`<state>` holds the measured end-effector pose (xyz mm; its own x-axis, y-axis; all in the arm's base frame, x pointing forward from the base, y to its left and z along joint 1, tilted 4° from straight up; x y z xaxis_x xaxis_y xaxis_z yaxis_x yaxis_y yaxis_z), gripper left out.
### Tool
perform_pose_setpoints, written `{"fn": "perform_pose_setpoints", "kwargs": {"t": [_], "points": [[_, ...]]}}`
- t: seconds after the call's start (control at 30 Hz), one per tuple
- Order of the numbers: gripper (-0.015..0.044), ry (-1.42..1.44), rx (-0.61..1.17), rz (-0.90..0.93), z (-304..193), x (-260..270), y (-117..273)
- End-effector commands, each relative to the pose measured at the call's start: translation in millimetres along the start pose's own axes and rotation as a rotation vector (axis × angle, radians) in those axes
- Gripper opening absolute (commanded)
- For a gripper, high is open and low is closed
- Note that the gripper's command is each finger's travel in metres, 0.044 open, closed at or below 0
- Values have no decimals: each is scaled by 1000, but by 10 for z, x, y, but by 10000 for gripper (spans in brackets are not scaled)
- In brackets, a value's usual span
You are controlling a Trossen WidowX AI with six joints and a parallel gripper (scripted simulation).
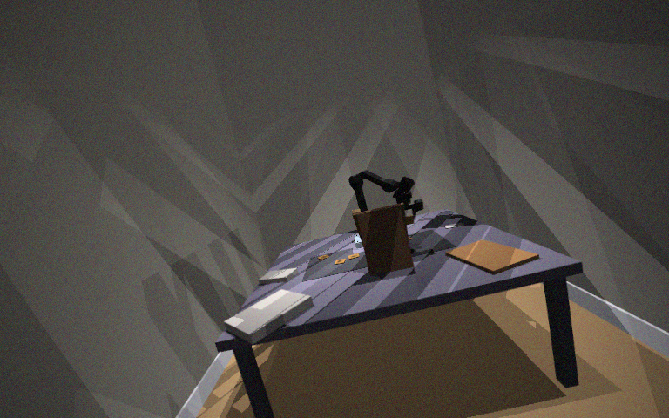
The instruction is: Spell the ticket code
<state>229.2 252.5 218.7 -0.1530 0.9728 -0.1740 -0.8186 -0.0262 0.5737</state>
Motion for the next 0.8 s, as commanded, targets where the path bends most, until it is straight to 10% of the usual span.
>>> {"fn": "perform_pose_setpoints", "kwargs": {"t": [0.0, 0.77], "points": [[0, 8, 4, 3, -23, -26, 0], [0, 9, 4, 2, -47, -143, -2]]}}
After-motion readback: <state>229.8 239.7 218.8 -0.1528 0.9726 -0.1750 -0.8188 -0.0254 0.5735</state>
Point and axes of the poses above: the point midway between the two fingers, 35 mm back from their tips, its own y axis back along the fingers, its own x axis across the jaws, z = x × y, the point moved 10 cm from there along y, back along the fingers, and after that the axes turned 11 degrees about y, right-handed, at the moved point
